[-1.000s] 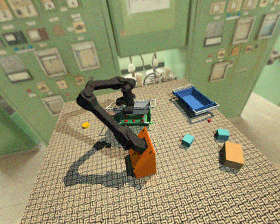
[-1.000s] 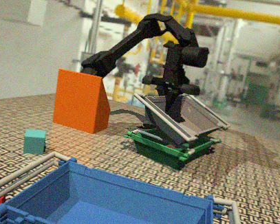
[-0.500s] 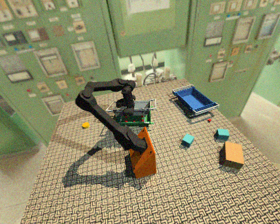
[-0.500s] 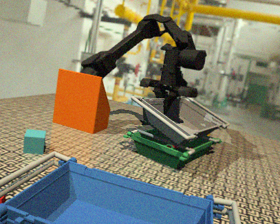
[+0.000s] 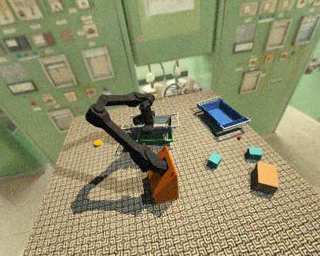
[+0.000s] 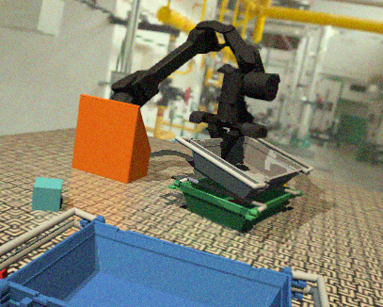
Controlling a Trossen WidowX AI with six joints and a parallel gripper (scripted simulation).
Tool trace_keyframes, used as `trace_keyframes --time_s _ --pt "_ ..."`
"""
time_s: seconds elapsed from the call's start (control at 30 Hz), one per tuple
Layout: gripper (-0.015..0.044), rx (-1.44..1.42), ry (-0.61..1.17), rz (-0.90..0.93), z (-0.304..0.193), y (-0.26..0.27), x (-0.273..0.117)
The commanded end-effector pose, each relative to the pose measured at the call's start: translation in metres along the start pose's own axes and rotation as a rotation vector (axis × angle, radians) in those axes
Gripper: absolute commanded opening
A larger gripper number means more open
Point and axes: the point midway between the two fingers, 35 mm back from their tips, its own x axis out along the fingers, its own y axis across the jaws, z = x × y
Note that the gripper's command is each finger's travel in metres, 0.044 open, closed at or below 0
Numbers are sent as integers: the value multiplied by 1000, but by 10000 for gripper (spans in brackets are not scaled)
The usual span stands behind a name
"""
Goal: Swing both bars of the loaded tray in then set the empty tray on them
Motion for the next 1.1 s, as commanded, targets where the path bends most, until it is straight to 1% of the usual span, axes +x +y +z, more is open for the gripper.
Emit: trace_keyframes --time_s 0.0,1.07 --pt "0 -6 -2 9 3 1 5" --pt "0 -6 -3 10 3 8 30"
